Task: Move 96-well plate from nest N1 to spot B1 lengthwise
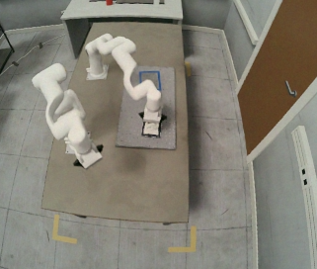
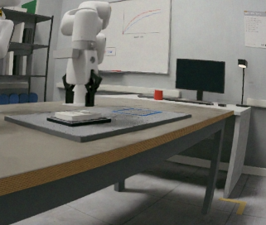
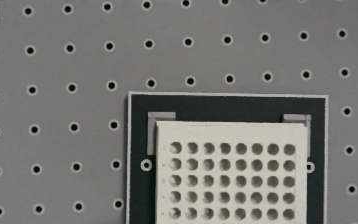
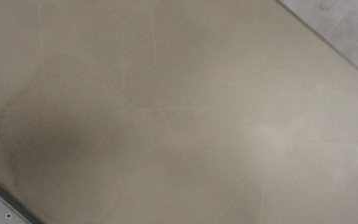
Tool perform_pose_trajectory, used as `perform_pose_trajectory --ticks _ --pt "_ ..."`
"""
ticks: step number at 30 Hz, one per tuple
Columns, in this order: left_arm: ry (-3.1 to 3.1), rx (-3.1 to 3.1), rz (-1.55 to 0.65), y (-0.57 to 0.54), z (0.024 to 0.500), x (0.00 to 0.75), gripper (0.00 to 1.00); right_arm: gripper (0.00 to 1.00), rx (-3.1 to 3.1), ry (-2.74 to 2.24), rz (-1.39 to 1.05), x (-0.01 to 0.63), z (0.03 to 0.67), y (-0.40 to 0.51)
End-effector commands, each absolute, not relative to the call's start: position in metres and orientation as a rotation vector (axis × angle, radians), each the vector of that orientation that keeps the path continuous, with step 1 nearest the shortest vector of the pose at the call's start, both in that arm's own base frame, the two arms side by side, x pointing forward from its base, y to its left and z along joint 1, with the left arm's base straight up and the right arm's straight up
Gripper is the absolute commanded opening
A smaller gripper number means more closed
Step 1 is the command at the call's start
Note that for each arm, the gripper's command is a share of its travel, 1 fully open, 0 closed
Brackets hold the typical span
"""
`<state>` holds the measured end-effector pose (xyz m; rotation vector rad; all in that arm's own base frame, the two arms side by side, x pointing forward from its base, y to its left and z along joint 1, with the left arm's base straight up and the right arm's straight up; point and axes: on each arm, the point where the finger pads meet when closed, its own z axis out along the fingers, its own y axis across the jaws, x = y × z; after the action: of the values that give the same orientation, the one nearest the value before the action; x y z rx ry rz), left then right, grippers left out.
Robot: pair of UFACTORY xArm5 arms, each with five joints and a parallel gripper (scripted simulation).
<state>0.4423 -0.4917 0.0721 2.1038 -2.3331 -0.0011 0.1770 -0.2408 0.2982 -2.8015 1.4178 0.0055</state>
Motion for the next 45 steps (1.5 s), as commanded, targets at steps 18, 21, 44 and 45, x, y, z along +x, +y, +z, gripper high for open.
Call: perform_pose_trajectory --ticks 18,21,44,45 --pt "-2.333 2.104 0.008 -0.493 0.065 0.443 1.0 1.0 -2.803 1.419 0.0 0.177 0.3 -0.241" --pt "-2.333 2.104 0.008 -0.493 0.064 0.443 1.0 1.0 -2.803 1.419 0.0 0.177 0.3 -0.241" --pt "-2.333 2.104 0.008 -0.493 0.05 0.443 1.0 1.0 -2.803 1.419 0.0 0.177 0.3 -0.241" --pt "-2.333 2.104 0.008 -0.493 0.049 0.443 1.0 1.0 -2.803 1.419 0.0 0.177 0.3 -0.241"
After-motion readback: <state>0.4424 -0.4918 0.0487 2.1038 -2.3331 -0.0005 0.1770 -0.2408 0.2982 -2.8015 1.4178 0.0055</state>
